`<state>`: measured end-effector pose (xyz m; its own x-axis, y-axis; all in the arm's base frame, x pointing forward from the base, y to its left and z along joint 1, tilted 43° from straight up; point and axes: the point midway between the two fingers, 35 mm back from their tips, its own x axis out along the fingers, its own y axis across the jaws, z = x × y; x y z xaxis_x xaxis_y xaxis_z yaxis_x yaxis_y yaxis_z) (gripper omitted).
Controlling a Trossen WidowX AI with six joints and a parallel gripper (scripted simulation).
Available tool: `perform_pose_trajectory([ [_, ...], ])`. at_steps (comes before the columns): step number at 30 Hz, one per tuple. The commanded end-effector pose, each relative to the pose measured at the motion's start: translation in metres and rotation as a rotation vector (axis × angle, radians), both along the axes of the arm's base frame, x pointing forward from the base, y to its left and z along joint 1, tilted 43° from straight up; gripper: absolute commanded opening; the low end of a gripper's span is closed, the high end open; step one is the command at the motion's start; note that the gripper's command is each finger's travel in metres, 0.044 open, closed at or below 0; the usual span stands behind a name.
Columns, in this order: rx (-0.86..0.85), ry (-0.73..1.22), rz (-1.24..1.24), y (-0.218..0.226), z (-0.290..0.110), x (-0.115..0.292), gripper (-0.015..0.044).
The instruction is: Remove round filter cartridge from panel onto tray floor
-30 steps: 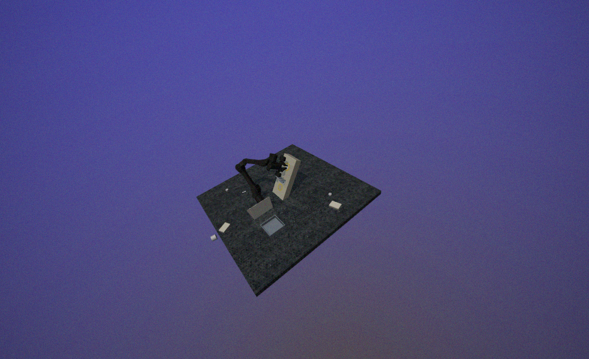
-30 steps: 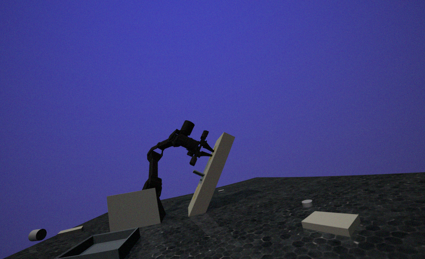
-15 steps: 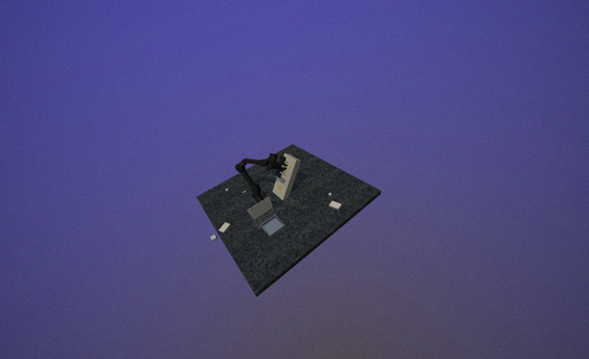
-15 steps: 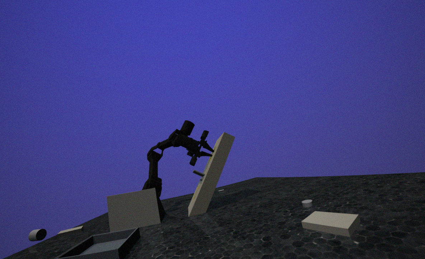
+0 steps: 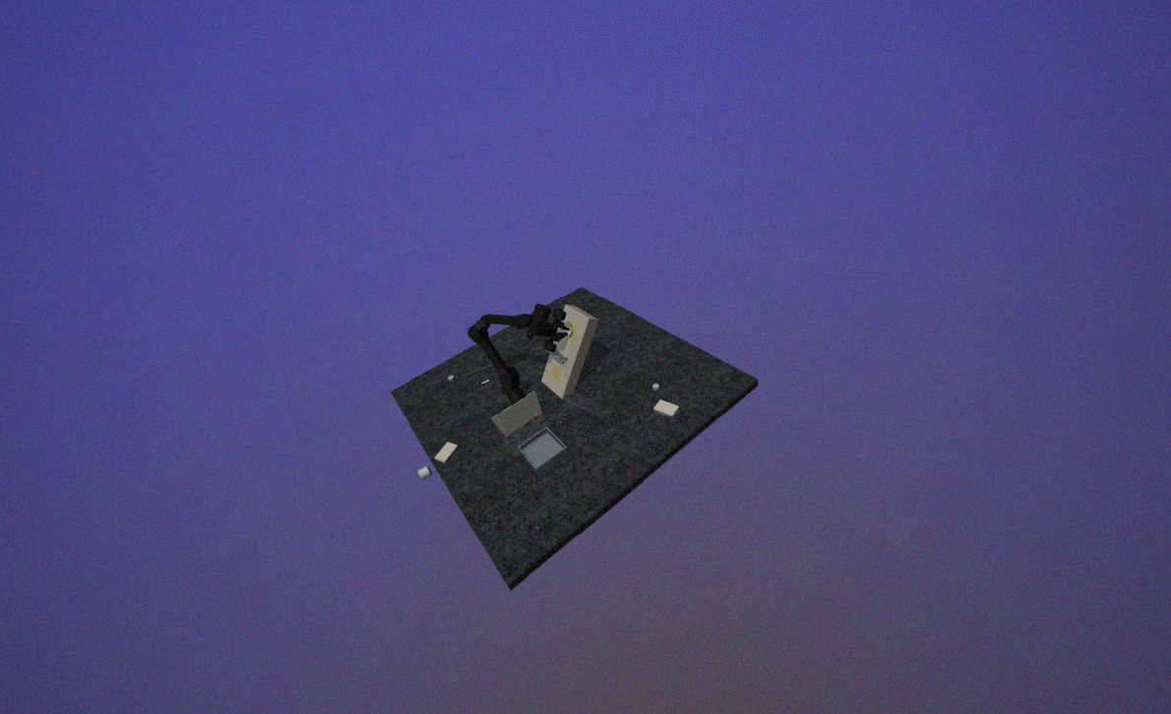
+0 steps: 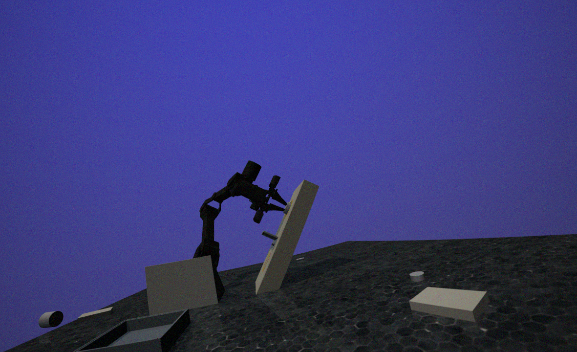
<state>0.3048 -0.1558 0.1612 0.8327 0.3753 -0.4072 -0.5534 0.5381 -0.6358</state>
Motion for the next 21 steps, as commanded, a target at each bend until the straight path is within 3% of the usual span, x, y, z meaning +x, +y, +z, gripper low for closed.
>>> perform_pose_trajectory([
  [1, -0.017, 0.015, -0.016, -0.011, 0.003, -0.015, 0.0000],
  [11, -0.021, 0.011, -0.014, -0.021, 0.022, -0.047, 0.0000],
  [21, -0.021, 0.011, -0.014, -0.013, 0.012, -0.054, 0.0000],
])
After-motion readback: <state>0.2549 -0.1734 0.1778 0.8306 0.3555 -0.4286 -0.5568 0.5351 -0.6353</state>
